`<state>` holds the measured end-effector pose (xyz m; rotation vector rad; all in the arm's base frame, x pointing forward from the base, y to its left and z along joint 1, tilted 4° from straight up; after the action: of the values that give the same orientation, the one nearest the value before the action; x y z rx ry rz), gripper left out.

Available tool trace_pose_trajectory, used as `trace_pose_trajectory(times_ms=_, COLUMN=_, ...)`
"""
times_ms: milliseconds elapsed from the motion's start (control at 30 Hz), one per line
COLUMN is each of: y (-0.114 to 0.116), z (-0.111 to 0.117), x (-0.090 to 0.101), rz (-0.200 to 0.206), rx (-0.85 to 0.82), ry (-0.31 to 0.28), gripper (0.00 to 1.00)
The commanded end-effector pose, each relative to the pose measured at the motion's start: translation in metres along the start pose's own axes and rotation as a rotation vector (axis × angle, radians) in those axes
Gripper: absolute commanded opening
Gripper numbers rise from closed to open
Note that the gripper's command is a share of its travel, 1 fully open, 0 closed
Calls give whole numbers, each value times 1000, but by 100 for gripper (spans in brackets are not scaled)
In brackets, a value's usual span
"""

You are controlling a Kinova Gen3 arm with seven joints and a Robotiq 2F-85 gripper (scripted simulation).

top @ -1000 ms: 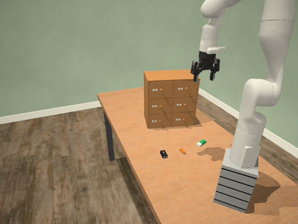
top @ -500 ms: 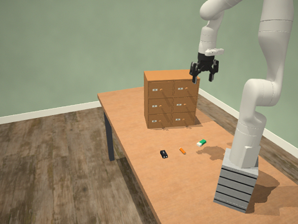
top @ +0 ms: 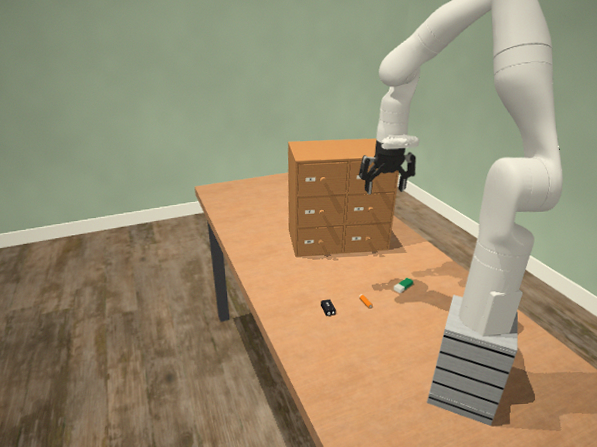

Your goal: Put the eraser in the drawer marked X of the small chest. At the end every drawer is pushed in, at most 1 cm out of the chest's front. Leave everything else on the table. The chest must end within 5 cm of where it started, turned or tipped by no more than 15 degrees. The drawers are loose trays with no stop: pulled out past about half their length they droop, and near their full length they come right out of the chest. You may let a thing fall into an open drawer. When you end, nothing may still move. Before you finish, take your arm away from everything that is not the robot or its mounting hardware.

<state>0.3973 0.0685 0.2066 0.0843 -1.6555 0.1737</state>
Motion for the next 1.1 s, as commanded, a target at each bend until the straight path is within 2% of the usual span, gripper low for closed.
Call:
trace_pose_trajectory(times_ms=0, y=10, z=-10, x=-34, rz=-11, rx=-9, ry=34, gripper=100)
trace_pose_trajectory(times_ms=100, y=12, z=-21, x=-53, rz=-11, rx=-37, ry=34, gripper=100)
trace_pose_trajectory(times_ms=233, y=13, z=-27, x=-64, rz=-11, rx=-52, ry=34, gripper=100)
trace_pose_trajectory(times_ms=667, y=13, z=-27, x=-65, rz=-9, rx=-53, ry=31, gripper=100)
trace_pose_trajectory(times_ms=1067, y=12, z=-27, x=-67, rz=0, rx=-54, ry=2, gripper=100)
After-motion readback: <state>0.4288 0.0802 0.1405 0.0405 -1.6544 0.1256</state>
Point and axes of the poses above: the point where the finger pads meet when closed, its own x axis back along the fingers, its own y axis across the jaws, z = x × y, the point moved 8 cm from there along x, back along the fingers, and after that the axes turned 9 degrees about x, right-handed, at the moved point
